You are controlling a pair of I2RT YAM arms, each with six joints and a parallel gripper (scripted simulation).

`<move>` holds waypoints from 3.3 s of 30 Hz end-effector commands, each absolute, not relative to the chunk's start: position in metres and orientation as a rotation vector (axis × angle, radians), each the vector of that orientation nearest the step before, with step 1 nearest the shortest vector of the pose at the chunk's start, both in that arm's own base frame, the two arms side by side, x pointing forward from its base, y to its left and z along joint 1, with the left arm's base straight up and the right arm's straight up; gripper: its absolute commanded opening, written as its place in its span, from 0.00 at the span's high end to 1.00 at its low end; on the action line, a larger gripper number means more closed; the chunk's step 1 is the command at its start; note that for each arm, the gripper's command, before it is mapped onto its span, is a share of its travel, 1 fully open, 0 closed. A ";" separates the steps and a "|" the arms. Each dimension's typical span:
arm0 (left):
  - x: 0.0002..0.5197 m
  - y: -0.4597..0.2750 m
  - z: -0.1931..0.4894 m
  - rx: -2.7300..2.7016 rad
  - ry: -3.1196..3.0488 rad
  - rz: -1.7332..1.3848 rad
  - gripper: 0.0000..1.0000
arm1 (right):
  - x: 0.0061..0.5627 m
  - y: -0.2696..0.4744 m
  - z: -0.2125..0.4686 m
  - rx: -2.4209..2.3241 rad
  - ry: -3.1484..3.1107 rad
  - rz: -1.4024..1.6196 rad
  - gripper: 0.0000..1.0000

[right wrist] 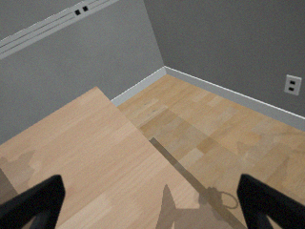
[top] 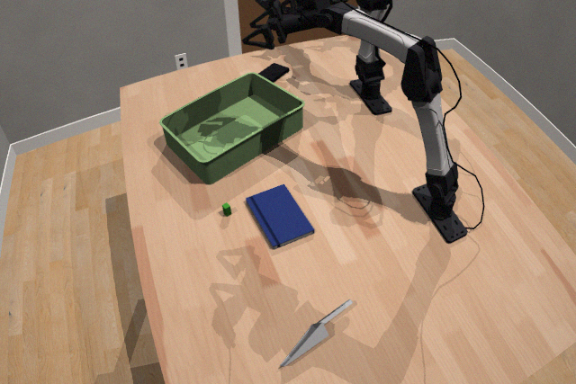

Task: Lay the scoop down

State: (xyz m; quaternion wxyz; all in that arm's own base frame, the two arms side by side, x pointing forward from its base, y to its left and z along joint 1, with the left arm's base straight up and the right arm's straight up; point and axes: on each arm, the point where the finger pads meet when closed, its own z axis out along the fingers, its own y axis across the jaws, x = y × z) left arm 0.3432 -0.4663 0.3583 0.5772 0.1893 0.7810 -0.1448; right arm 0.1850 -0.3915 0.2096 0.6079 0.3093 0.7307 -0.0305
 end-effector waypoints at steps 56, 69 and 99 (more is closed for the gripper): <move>0.378 -0.030 0.256 -0.118 2.503 -0.066 0.00 | 0.185 -0.392 0.218 0.694 1.682 -0.090 0.00; 0.392 0.119 0.228 -0.427 2.643 0.069 0.00 | 0.185 -0.392 0.218 0.694 1.682 -0.090 0.00; 0.406 0.167 0.222 -0.498 2.625 0.071 0.34 | 0.185 -0.392 0.218 0.694 1.682 -0.090 0.00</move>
